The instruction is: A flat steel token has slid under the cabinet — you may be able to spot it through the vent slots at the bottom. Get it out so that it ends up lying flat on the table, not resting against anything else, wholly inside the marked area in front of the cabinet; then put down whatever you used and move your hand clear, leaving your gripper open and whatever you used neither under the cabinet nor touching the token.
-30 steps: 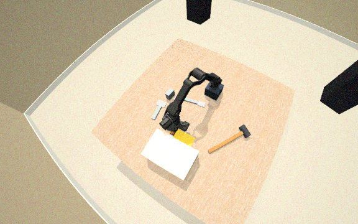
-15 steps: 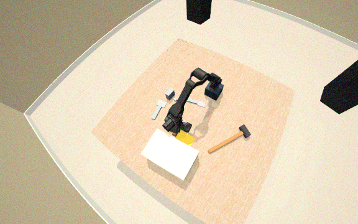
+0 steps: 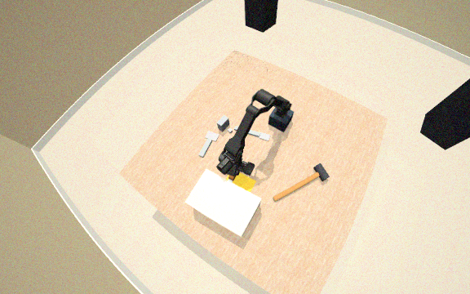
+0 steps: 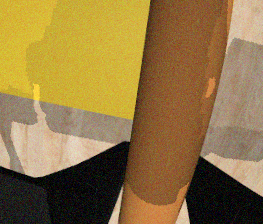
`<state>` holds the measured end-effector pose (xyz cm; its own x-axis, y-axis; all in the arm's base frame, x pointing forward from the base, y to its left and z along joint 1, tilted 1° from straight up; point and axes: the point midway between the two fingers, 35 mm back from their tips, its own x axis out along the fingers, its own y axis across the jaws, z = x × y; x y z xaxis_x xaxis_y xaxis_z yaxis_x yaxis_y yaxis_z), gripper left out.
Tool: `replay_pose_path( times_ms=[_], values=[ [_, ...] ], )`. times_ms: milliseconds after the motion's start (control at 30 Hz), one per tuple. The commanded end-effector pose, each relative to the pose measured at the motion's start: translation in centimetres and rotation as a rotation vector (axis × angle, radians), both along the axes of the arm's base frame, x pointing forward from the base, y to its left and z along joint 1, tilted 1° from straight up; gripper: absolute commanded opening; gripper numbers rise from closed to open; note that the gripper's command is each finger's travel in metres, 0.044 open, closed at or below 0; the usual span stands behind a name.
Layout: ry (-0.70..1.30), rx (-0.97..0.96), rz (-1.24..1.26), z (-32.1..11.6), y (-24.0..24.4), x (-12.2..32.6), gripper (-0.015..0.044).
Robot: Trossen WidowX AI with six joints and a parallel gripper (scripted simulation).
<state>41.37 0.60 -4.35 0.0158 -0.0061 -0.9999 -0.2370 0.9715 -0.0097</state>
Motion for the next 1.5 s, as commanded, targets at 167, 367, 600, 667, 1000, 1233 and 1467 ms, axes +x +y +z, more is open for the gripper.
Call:
replay_pose_path(
  times_ms=[167, 367, 600, 667, 1000, 1233, 1467],
  values=[
    [0.006, 0.005, 0.008, -0.1, 0.7, -0.3, 0.0],
    [0.006, 0.005, 0.008, -0.1, 0.6, -0.5, 0.0],
    [0.006, 0.005, 0.008, -0.1, 0.4, -1.1, 0.0],
    [0.006, 0.005, 0.008, -0.2, 0.3, -1.3, 0.0],
    [0.007, 0.005, 0.008, -0.2, 0.1, -2.1, 0.0],
    [0.007, 0.005, 0.008, -0.2, -0.1, -2.8, 0.0],
    [0.008, 0.005, 0.008, -0.2, -0.2, -3.4, 0.0]
  ],
)
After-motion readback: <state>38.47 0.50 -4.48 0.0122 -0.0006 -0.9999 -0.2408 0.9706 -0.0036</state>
